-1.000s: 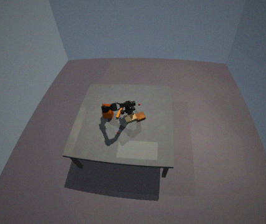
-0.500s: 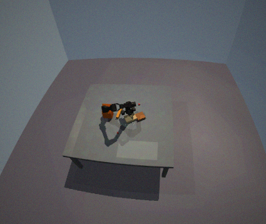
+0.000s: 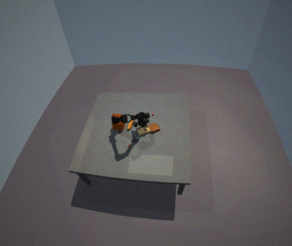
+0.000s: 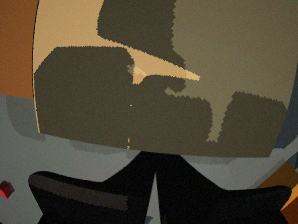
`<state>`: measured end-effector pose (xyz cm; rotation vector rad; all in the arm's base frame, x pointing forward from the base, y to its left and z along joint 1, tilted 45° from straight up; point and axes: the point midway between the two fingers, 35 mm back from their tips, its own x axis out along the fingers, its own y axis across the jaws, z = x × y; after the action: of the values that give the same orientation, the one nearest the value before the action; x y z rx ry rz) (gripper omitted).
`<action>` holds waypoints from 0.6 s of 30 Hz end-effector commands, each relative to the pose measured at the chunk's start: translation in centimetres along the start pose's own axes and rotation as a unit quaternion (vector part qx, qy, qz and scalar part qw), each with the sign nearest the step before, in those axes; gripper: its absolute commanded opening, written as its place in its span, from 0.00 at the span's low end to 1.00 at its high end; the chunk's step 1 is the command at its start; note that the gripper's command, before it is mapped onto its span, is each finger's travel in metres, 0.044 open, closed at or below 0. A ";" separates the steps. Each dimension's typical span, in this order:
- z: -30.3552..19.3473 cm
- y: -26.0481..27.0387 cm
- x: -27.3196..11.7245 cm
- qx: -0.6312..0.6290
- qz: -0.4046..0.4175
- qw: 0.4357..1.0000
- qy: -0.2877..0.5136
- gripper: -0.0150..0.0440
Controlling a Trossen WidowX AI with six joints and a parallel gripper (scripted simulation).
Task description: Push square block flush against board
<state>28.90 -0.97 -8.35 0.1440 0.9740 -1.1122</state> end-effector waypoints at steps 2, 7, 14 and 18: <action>0.9 0.1 -0.1 0.005 0.002 1.000 -0.003 0.25; 1.3 0.1 -0.1 0.005 0.002 1.000 -0.004 0.25; 1.9 0.0 -0.1 0.005 0.001 1.000 -0.004 0.25; 2.3 0.0 -0.1 0.005 0.001 1.000 -0.004 0.25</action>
<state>29.80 -1.82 -7.37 0.1427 0.9729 -1.1108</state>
